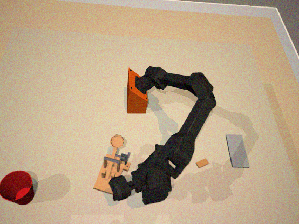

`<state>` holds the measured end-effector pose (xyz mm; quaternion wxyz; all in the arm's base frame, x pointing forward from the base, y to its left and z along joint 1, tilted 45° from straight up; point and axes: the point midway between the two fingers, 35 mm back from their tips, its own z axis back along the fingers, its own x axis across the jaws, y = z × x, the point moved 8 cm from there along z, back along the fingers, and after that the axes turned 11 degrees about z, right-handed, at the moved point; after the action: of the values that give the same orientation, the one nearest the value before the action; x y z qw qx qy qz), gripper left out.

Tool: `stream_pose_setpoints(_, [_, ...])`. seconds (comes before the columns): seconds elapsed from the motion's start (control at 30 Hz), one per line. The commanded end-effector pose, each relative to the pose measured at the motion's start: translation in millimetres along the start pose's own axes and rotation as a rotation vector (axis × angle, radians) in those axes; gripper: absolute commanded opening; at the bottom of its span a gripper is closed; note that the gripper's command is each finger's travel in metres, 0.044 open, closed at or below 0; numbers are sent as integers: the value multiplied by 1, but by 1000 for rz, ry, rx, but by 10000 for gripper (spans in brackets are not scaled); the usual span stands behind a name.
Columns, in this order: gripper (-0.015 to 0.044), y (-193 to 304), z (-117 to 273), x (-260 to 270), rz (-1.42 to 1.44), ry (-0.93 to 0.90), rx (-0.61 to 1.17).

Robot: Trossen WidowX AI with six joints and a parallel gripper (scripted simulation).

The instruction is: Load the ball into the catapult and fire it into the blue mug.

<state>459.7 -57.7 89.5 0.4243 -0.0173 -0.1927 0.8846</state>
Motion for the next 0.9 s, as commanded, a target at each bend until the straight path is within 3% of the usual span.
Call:
stream_pose_setpoints(0.0, [440, 2, 2, -27, -119, 19, -76])
stream_pose_setpoints(0.87, [440, 68, 8, -182, -770, 9, -536])
